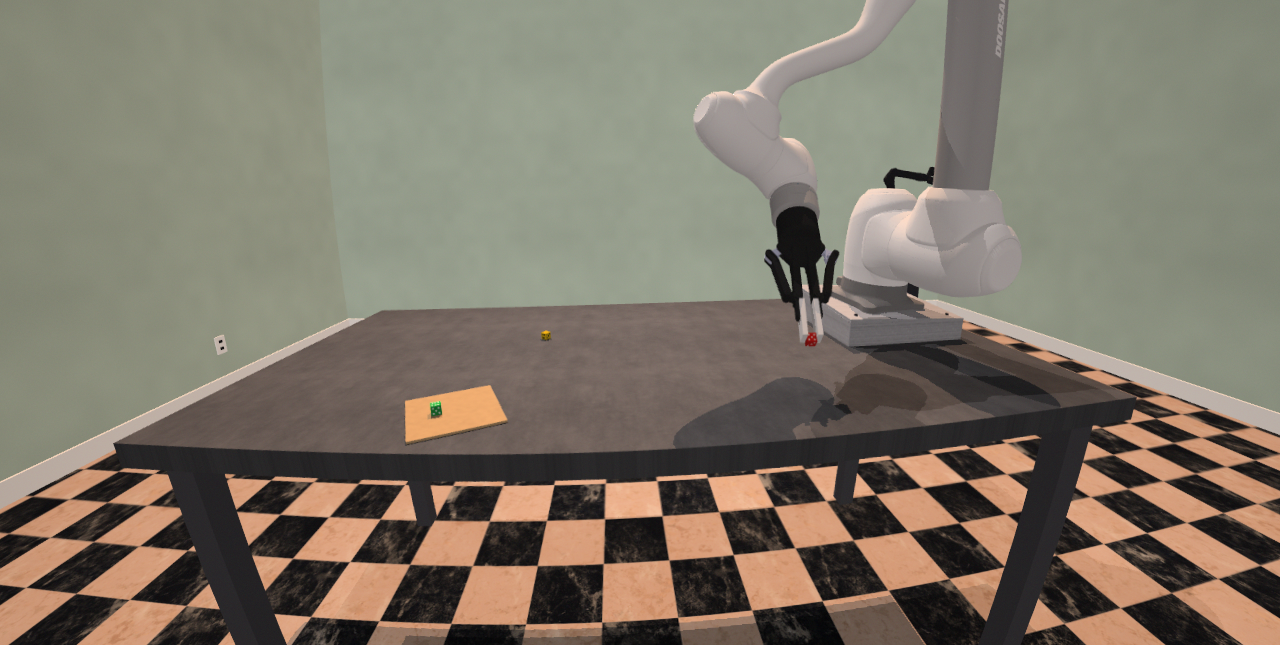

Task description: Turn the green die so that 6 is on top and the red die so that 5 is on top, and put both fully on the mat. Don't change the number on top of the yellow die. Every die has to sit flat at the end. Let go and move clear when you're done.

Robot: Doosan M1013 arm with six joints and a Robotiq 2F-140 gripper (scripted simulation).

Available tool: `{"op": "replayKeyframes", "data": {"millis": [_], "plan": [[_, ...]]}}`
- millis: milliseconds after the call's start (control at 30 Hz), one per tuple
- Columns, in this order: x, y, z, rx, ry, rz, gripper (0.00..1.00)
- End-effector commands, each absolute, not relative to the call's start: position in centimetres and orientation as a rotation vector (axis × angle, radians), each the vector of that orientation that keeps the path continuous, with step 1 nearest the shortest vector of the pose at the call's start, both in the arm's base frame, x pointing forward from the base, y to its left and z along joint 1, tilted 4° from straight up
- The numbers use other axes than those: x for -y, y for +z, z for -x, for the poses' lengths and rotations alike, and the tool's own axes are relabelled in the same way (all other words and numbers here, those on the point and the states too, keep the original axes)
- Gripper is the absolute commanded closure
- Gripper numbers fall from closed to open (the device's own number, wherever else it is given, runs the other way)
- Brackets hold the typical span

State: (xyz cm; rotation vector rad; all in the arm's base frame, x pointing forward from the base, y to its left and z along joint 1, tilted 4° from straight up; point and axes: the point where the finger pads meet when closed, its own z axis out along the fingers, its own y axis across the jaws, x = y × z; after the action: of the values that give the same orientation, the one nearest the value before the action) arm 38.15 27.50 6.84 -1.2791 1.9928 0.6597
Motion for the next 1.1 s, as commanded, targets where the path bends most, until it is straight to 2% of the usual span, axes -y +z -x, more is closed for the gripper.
{"op": "replayKeyframes", "data": {"millis": [0,700,1067], "plan": [[-27.4,6.4,-37.7,-1.862,0.736,1.203,0.84],[-27.1,5.8,-37.6,-1.761,0.791,1.133,0.84],[-27.3,2.3,-37.5,-1.761,0.791,1.133,0.84]]}}
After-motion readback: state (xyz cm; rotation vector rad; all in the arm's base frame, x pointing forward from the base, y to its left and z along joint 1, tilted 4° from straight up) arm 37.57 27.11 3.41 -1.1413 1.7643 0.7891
